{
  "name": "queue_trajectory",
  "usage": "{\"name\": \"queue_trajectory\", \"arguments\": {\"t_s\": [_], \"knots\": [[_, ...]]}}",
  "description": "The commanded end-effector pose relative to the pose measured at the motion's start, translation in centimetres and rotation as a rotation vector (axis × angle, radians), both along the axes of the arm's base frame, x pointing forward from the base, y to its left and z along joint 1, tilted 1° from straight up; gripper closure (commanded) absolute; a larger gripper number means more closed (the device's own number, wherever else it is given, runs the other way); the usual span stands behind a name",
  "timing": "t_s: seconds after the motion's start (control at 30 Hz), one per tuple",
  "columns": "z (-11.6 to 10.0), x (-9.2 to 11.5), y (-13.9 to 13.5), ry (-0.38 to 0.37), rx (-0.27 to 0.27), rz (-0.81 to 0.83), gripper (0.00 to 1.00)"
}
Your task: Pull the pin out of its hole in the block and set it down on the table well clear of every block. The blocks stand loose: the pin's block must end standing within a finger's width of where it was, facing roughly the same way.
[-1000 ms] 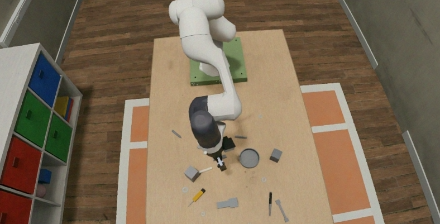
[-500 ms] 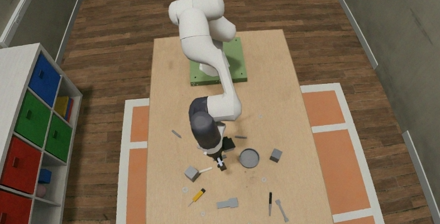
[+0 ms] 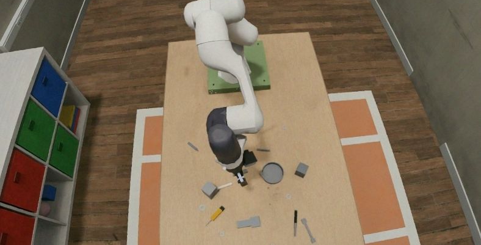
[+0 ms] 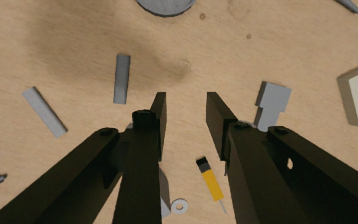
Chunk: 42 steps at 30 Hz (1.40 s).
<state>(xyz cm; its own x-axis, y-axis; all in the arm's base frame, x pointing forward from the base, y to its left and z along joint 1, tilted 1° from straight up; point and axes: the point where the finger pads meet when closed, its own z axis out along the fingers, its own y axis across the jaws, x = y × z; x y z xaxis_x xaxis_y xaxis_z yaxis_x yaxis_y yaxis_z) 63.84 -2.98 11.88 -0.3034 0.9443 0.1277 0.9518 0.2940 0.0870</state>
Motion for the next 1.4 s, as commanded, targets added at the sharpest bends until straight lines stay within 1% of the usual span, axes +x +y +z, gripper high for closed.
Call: {"name": "queue_trajectory", "arguments": {"t_s": [0.0, 1.37], "knots": [[-0.3, -0.2, 0.0, 0.010, 0.000, -0.003, 0.69], [-3.3, -1.8, 0.5, 0.072, 0.026, 0.009, 0.69]]}}
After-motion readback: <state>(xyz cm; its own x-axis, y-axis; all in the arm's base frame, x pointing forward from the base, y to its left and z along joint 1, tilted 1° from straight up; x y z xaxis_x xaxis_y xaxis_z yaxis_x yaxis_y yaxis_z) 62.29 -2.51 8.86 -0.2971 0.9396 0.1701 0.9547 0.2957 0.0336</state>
